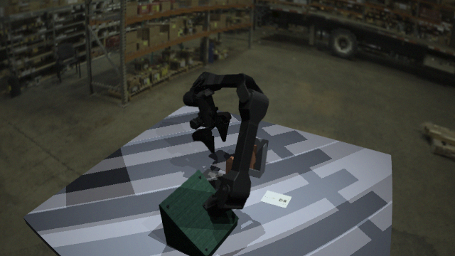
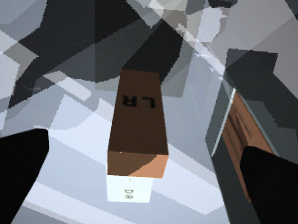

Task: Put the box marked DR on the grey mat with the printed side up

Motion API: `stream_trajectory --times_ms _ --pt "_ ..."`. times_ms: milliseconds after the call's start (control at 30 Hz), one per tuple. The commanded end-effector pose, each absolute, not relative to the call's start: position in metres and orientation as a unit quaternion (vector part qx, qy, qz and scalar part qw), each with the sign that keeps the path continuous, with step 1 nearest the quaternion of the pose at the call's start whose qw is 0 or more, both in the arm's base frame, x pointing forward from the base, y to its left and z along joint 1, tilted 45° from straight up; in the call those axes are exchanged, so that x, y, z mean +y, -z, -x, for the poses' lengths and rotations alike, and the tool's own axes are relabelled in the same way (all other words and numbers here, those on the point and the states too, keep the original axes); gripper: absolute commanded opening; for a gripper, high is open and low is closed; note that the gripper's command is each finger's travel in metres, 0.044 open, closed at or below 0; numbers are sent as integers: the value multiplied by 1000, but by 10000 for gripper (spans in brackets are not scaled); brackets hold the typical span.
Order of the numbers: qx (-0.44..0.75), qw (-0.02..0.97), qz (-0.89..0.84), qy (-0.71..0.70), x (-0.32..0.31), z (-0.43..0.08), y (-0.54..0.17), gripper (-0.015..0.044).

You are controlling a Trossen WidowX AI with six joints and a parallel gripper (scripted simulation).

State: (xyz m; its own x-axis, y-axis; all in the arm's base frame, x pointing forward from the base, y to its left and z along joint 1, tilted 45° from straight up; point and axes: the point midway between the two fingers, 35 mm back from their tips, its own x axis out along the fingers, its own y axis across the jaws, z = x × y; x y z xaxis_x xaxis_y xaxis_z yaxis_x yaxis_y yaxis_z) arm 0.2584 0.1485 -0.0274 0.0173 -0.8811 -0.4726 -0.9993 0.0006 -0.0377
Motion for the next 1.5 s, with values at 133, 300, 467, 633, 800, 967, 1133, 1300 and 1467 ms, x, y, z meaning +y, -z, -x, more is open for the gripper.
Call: stream_trajectory --times_ms 133,300,467,633,800,967,1133,1300,1467 --pt "685 205 675 -182 138 -260 18 242" --pt "683 223 666 -200 130 -260 10 242" --pt "681 240 657 -217 121 -260 2 242" --pt "677 259 649 -232 113 -259 -4 242" --pt "672 276 642 -246 105 -258 -9 242" --pt "665 289 638 -258 98 -257 -14 242" --pt "665 289 638 -258 96 -257 -13 242" --pt "665 289 638 -258 91 -257 -7 242" --pt "665 289 638 -258 85 -257 -1 242"
